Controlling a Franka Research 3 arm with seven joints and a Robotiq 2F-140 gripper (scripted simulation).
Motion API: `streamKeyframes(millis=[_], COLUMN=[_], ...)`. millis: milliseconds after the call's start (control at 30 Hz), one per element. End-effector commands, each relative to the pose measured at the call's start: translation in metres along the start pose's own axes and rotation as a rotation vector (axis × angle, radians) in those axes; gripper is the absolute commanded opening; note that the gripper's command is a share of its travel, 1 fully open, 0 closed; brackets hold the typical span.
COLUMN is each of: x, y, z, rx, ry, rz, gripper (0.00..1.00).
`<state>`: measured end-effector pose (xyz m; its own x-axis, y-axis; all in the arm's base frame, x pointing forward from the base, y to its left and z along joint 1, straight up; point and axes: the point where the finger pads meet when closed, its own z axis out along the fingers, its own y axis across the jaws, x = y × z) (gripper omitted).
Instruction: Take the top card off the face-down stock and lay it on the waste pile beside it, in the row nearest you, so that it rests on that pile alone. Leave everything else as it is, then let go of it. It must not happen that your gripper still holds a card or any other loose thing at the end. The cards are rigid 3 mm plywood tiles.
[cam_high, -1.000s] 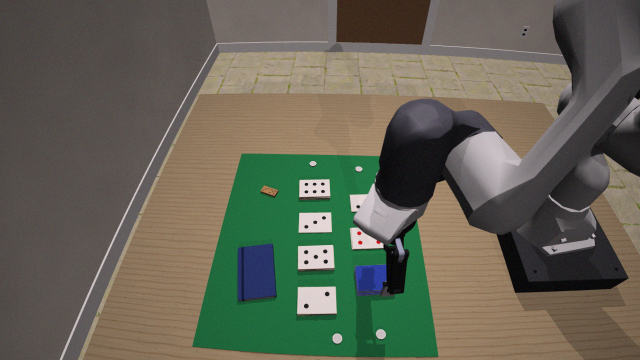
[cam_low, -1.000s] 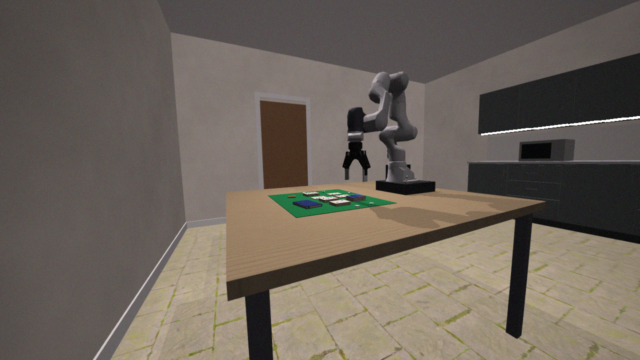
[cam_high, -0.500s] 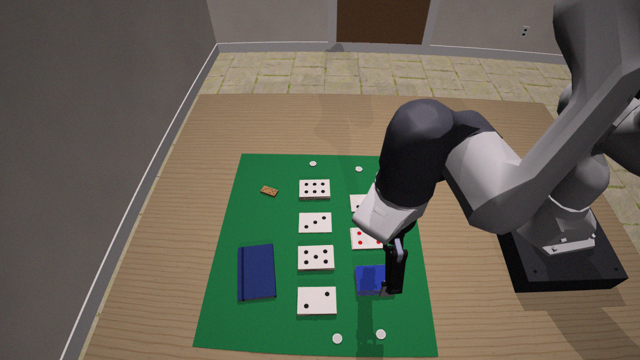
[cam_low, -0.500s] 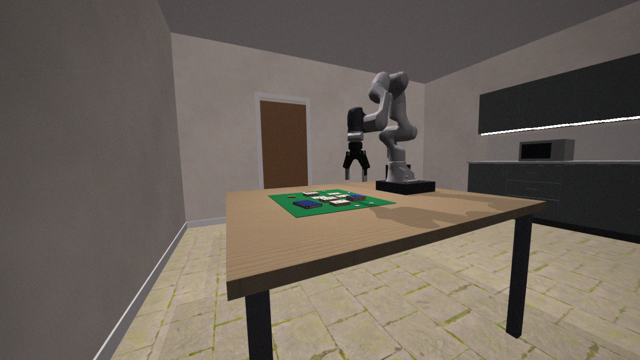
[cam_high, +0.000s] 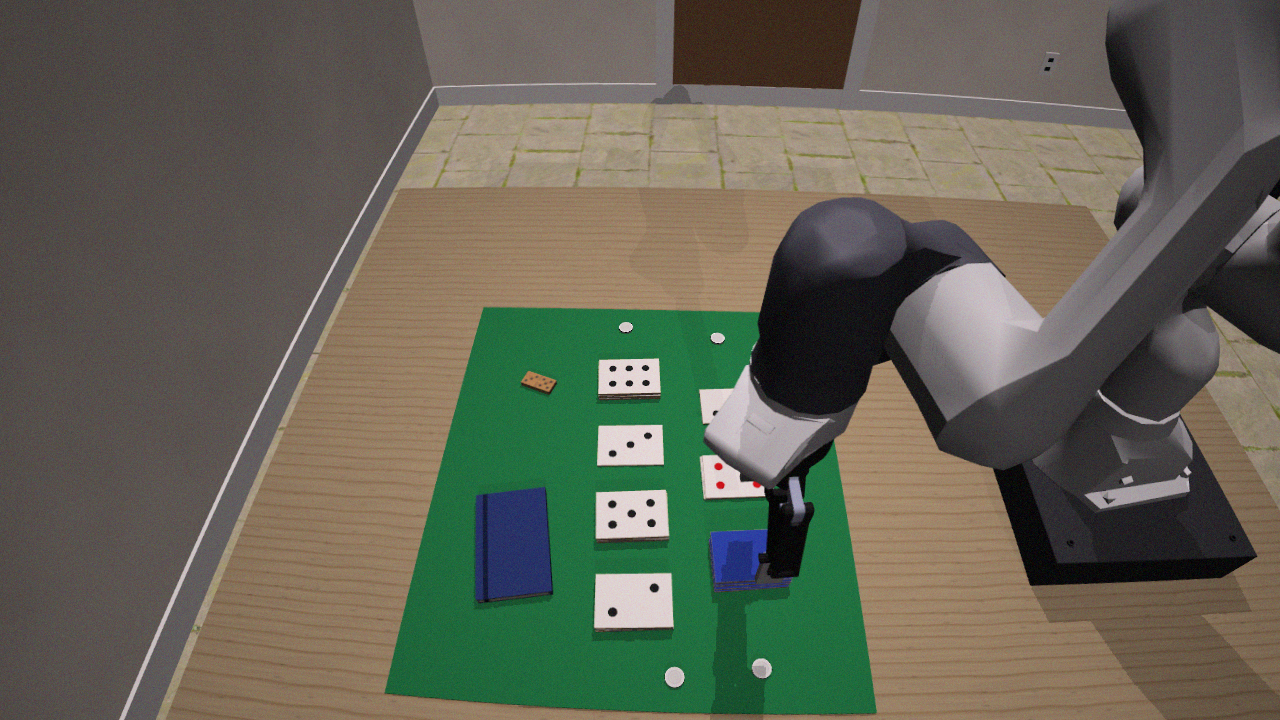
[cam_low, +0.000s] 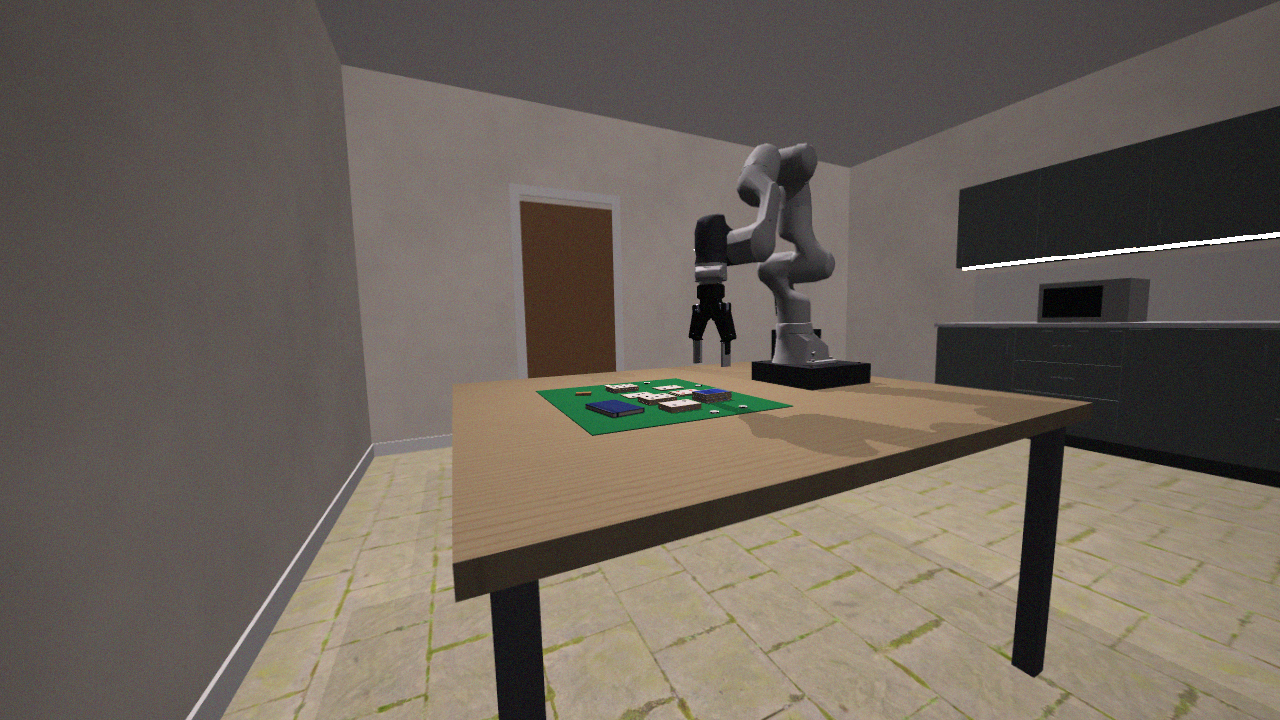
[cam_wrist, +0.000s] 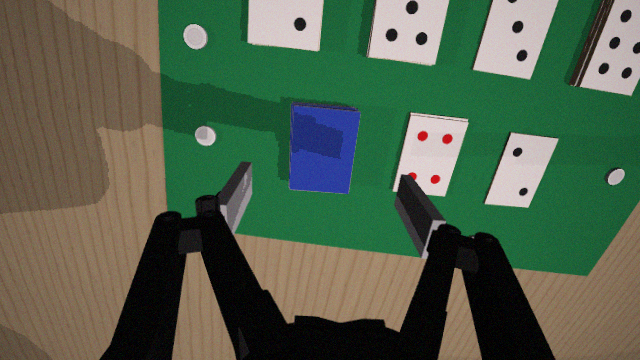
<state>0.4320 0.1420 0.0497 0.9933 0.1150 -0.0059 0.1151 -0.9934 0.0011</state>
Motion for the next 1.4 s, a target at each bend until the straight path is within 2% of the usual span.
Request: streamKeyframes(millis=[0,600,1067,1367], x=[0.001,0.001,0.000,0.000], y=[0.000,0.000,0.000,0.000], z=[0.000,0.019,0.047,0.053], rx=[0.000,0.000,0.000,0.000], ry=[0.003,0.002,0.002,0.002], rz=[0.008,0.007,0.007,0.007], gripper=[0.50,0.50,0.50,0.50])
